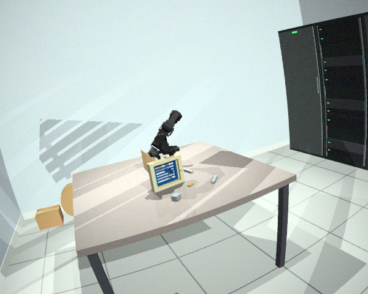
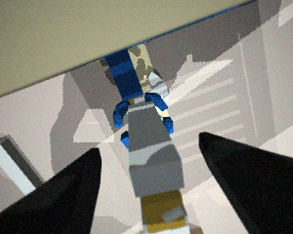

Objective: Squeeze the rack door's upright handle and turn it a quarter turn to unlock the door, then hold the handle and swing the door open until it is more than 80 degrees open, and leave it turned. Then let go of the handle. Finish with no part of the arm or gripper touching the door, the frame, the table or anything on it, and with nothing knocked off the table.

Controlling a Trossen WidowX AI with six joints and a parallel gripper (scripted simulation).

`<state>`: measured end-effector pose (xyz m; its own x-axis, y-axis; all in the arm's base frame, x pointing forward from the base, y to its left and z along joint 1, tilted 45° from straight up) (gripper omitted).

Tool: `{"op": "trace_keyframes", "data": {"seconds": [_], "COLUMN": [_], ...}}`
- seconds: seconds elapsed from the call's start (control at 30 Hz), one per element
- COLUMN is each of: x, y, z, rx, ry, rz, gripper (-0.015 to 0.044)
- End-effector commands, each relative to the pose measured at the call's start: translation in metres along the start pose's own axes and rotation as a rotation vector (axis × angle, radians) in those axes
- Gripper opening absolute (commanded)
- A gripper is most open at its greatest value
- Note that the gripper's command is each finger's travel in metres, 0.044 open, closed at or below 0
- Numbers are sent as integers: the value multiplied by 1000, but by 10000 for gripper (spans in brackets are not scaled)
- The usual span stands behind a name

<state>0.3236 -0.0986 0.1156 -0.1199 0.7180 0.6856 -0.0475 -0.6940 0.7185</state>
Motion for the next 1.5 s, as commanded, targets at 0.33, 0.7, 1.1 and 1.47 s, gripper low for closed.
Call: {"op": "trace_keyframes", "data": {"seconds": [0.33, 0.7, 1.1, 1.47], "x": [0, 0, 0, 0], "y": [0, 0, 0, 0], "z": [0, 0, 0, 0], "rx": [-2, -1, 0, 0], "ry": [-699, -1244, -1516, -1516], "rz": [4, 5, 5, 5], "gripper": [299, 299, 299, 225]}}
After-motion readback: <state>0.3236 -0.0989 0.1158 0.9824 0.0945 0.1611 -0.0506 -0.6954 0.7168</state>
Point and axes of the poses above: the point midway between the two fingers, 35 mm back from their tips, its own y axis back along the fingers, its own x axis across the jaws, z = x × y, the point moved 9 cm from there along y, back along the fingers, and after that the axes turned 10 degrees about y, right-handed, at the moved point
